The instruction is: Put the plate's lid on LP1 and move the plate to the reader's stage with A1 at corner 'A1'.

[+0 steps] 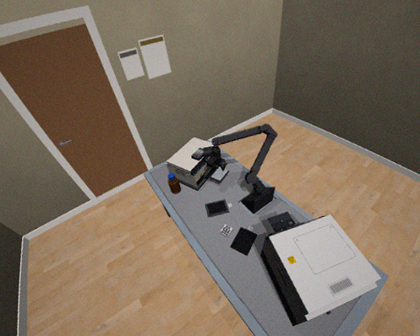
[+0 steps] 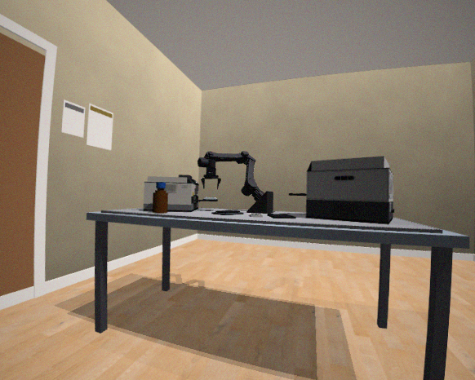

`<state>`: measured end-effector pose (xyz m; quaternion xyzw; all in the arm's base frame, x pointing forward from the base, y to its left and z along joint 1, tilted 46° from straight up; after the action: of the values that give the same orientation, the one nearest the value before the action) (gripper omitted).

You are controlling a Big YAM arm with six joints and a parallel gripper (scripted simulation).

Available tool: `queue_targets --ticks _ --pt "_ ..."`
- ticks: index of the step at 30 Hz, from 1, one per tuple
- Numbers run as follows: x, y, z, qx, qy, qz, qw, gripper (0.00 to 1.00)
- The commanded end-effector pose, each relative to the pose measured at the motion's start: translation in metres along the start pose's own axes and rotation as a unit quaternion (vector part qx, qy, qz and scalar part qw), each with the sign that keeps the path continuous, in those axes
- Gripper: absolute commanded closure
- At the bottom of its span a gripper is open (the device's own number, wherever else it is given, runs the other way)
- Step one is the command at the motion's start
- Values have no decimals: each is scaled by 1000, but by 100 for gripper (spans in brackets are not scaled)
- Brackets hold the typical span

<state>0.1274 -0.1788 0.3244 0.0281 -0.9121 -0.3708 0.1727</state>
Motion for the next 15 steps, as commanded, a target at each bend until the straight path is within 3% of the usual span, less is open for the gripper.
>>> queue_targets --ticks 1,15 --pt "4 -1 -2 5 -4 1 1000 0" --pt "-2 11 -15 17 -12 -14 1000 0"
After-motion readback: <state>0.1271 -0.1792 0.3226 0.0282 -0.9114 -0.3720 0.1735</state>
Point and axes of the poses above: the point where the finger pads meet when closed, its own y axis back along the fingers, its own z axis across the jaws, x = y × z, the point moved 3 cm from there along y, back along the fingers, and after that the axes turned 1 degree about y, right-handed, at the moved point
